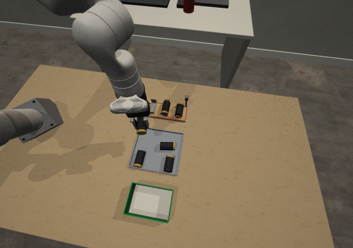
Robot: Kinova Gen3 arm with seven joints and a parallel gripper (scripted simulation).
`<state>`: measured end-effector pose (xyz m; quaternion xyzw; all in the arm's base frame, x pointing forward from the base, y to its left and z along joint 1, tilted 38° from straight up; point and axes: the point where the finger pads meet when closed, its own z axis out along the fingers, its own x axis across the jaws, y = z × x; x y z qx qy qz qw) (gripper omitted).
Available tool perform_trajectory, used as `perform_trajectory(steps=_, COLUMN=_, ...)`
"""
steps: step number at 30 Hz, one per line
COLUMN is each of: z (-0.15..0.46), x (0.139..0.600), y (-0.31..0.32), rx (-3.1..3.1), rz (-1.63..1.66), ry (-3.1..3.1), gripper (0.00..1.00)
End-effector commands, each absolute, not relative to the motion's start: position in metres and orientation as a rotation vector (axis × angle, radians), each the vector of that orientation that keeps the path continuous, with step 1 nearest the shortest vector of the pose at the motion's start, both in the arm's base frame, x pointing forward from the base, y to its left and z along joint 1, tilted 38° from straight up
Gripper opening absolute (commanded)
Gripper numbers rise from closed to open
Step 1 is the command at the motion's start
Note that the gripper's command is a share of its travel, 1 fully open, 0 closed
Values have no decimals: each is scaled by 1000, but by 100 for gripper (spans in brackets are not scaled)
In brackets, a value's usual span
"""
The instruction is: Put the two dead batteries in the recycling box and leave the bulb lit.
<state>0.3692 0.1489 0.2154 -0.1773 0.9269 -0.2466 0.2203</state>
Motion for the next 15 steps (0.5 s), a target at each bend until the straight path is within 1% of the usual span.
perform_trajectory(steps=1, z=216, x=369, y=150, rx=-518, rz=-683, ry=2562, gripper=57)
perform_trajectory(steps=15, z=216, x=369, y=150, rx=-702, rz=-731, ry=2543, gripper=57)
